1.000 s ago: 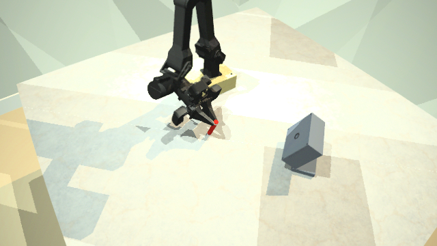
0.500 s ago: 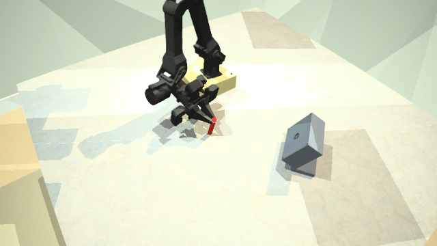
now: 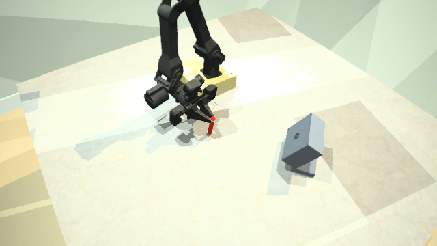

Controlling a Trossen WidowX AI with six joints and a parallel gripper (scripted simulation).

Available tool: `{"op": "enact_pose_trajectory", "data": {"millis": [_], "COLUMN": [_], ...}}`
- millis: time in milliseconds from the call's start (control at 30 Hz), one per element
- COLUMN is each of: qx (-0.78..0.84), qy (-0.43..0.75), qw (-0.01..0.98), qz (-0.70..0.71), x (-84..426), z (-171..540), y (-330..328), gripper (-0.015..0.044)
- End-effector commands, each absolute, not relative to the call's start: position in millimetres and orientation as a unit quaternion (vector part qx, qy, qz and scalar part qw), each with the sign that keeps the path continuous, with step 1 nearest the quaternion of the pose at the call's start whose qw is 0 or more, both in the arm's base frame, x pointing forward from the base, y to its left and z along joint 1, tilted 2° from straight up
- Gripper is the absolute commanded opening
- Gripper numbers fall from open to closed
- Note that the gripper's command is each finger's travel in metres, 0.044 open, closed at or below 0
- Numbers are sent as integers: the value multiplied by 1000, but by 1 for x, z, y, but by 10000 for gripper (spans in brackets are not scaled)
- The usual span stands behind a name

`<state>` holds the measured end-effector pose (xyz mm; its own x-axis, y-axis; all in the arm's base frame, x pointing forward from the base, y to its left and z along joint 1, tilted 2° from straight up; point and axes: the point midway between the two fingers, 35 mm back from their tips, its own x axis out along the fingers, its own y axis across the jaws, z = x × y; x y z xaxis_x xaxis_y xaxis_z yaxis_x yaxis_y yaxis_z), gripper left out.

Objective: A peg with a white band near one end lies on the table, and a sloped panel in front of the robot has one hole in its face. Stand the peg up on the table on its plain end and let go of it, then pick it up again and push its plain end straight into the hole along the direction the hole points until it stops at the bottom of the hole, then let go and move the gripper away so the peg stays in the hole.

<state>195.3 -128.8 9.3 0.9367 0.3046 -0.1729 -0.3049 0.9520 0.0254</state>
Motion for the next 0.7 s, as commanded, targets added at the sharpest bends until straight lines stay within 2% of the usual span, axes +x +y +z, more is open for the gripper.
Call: {"op": "enact_pose_trajectory", "data": {"millis": [0, 667], "qx": [-1, 6], "qy": [88, 87], "qw": [984, 984], "qz": [155, 154], "x": [195, 191], "z": [7, 5], "y": [-129, -127], "gripper": [51, 51]}}
